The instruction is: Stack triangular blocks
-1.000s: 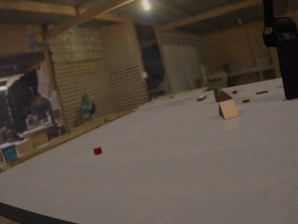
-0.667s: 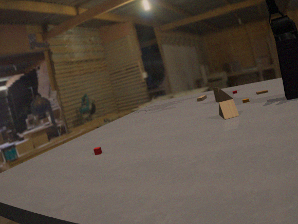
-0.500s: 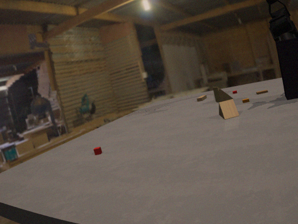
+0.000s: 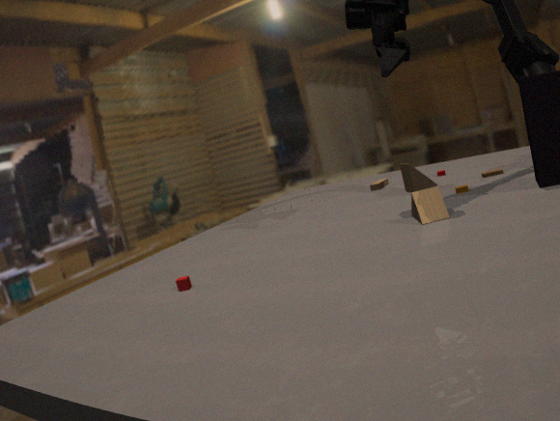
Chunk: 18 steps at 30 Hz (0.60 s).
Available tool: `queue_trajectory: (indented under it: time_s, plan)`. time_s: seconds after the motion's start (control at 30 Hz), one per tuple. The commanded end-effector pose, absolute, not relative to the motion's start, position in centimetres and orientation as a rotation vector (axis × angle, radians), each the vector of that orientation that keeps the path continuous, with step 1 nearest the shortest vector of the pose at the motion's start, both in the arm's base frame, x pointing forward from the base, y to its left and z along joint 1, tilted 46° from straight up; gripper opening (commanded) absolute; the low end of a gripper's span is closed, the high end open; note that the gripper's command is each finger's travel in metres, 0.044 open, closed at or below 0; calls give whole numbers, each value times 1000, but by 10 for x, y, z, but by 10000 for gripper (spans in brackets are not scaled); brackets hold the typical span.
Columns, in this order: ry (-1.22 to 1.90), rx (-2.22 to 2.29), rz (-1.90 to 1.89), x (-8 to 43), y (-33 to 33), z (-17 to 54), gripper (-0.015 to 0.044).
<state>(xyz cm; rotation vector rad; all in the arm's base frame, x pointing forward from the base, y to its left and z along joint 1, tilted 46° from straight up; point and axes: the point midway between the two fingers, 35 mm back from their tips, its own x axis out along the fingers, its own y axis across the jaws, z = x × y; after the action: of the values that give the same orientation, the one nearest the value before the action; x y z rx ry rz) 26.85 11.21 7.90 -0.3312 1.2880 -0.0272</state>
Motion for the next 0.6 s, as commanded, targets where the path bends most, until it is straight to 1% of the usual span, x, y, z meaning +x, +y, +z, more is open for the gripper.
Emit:
queue_trajectory:
  time_s: [0.0, 0.13, 0.3, 0.57]
  plan:
    - [1435, 77, -415, 283, 63, 34, 440]
    - [1495, 458, -769, 285, 23, -1, 440]
    - [1490, 862, -1178, 276, -17, -38, 440]
    - [1485, 900, -1218, 275, -21, -41, 440]
